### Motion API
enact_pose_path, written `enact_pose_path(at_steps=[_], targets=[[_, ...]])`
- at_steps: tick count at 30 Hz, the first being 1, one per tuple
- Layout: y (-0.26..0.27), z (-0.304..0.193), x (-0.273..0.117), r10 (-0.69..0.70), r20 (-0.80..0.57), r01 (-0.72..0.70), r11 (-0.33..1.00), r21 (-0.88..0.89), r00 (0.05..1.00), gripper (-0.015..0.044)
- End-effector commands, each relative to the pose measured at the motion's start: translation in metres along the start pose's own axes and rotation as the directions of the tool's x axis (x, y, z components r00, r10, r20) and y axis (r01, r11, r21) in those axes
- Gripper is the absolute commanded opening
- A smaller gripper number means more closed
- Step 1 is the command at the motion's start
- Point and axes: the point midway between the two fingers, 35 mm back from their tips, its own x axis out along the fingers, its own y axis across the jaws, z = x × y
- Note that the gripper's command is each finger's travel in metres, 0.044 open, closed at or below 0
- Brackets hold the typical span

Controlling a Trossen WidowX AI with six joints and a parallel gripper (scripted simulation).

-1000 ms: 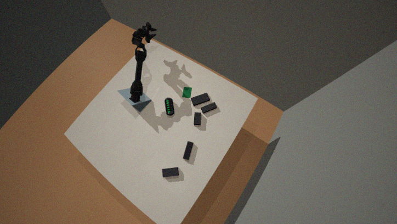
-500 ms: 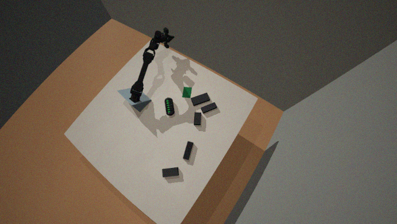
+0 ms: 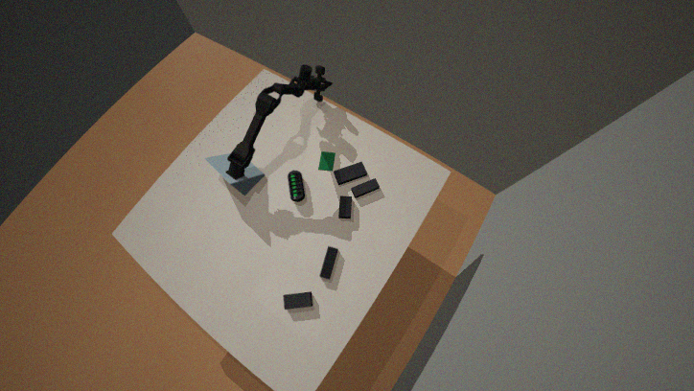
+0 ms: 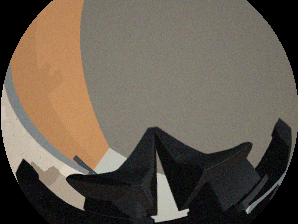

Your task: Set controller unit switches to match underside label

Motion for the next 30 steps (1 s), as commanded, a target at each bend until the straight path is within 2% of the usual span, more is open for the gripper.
enact_pose_path(at_steps=[1,9,16,22,30], targets=[[0.025,-0.040,0.015,0.073,0.000,-0.073,0.997,-0.028,0.997,0.0000],[0.076,-0.128,0.027,0.243,-0.038,-0.245,0.968,-0.060,0.969,0.0000],[0.138,-0.219,0.018,0.434,-0.111,-0.443,0.894,-0.073,0.894,0.0000],[0.188,-0.299,-0.012,0.595,-0.176,-0.607,0.795,-0.019,0.785,0.0000],[0.245,-0.387,-0.080,0.786,-0.201,-0.784,0.611,0.107,0.585,0.0000]])
